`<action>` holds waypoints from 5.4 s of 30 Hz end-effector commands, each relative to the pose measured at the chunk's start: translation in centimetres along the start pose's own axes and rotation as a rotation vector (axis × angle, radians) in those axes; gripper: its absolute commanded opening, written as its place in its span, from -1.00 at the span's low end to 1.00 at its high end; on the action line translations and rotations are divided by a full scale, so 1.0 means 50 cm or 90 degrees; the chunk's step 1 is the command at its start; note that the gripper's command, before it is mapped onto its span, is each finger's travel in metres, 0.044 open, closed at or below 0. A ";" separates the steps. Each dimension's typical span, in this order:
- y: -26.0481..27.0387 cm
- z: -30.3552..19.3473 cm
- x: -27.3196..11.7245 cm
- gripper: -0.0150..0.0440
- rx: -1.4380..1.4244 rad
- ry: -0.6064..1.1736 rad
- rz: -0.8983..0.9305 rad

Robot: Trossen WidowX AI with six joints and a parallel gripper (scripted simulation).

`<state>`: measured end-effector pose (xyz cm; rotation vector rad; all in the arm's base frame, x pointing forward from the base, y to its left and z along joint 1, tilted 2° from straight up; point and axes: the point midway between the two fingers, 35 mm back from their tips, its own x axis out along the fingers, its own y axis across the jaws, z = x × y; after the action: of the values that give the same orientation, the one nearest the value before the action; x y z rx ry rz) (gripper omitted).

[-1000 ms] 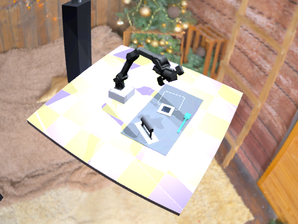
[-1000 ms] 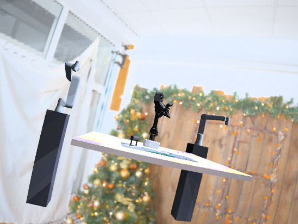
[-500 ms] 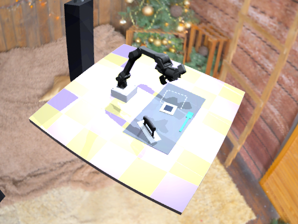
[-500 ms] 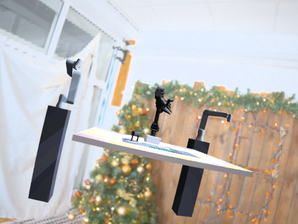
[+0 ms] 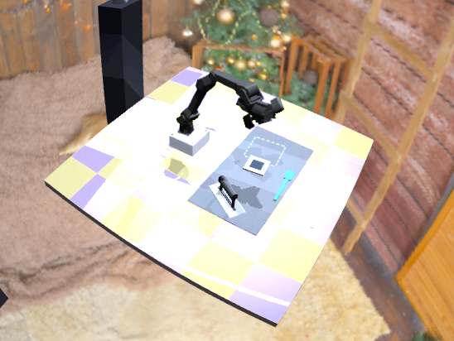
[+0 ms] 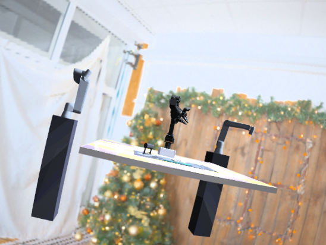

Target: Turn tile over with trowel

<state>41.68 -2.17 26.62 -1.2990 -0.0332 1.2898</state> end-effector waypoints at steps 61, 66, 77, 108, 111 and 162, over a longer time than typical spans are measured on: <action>0.196 -0.197 -0.020 0.42 0.790 0.277 0.077; 0.224 -0.218 -0.027 0.42 0.890 0.323 0.068; 0.286 -0.260 -0.044 0.42 1.102 0.432 0.029; 0.456 -0.345 -0.107 0.42 1.605 0.755 -0.238; 0.456 -0.345 -0.107 0.42 1.605 0.755 -0.238; 0.518 -0.378 -0.051 -0.01 1.605 0.755 -0.238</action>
<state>35.45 -23.62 3.14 0.4843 1.5114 -0.4791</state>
